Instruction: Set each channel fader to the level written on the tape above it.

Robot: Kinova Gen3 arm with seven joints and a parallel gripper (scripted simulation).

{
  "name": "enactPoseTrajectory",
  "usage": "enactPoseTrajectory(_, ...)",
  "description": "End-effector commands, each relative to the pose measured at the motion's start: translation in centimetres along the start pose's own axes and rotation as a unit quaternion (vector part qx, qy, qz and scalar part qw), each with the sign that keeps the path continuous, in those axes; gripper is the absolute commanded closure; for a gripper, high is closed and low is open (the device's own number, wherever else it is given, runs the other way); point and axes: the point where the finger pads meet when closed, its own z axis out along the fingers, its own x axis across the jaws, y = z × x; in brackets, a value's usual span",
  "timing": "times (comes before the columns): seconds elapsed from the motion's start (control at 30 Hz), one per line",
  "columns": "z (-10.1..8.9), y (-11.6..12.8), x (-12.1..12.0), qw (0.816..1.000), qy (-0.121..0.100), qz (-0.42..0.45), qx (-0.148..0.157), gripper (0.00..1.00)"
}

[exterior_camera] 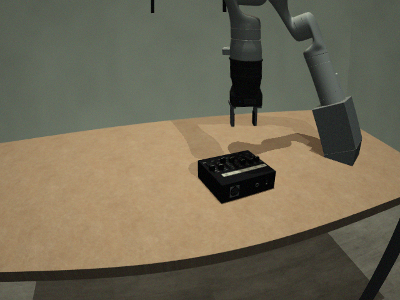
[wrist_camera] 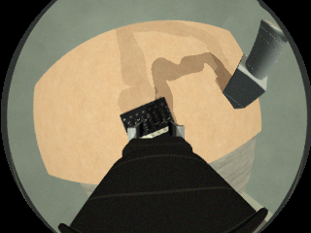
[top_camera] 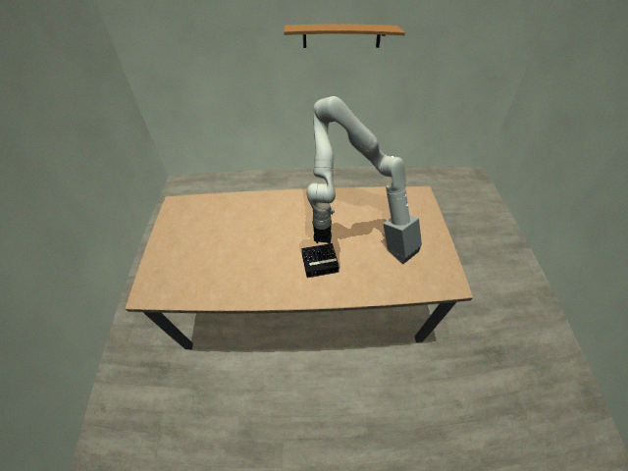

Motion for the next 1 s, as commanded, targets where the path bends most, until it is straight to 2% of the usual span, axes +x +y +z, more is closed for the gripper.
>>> enactPoseTrajectory(0.0,-0.4,0.14,-0.47,1.0,-0.002,-0.016,-0.007,0.0)
enactPoseTrajectory(0.47,-1.15,0.85,-1.27,0.996,-0.011,-0.086,-0.02,0.0)
enactPoseTrajectory(0.97,-1.27,0.95,-1.39,0.995,-0.012,-0.096,-0.022,0.0)
